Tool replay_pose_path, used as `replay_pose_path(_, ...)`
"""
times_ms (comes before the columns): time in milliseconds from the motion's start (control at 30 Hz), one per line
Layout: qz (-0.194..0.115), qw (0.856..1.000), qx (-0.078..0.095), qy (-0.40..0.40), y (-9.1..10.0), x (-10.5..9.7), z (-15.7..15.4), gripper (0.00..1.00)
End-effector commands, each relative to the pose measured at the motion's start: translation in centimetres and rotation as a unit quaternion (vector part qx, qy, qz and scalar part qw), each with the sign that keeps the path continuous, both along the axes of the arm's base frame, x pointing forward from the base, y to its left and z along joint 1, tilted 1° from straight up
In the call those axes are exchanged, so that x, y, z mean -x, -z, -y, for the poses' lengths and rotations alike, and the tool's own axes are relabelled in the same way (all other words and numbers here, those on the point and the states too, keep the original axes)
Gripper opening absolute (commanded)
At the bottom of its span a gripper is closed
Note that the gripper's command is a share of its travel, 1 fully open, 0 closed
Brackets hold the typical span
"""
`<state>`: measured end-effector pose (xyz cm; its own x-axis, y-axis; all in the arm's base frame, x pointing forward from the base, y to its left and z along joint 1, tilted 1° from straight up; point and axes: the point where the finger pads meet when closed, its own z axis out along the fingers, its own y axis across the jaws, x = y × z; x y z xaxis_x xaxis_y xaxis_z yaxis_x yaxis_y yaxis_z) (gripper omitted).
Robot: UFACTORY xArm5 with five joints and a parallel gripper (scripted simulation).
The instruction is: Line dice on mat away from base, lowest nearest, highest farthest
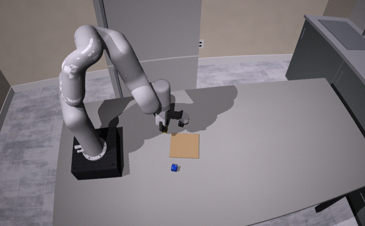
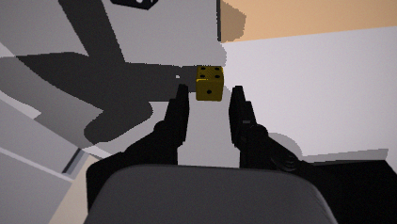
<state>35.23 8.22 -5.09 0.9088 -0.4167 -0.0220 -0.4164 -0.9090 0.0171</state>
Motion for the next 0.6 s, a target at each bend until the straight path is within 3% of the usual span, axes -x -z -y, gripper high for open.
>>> replay_pose_path(0,0.001,1.0,0.0,0.0,-0.08,-0.12,-0.03,0.42)
replay_pose_path(567,0.001,1.0,0.0,0.0,-0.08,-0.12,-0.03,0.42)
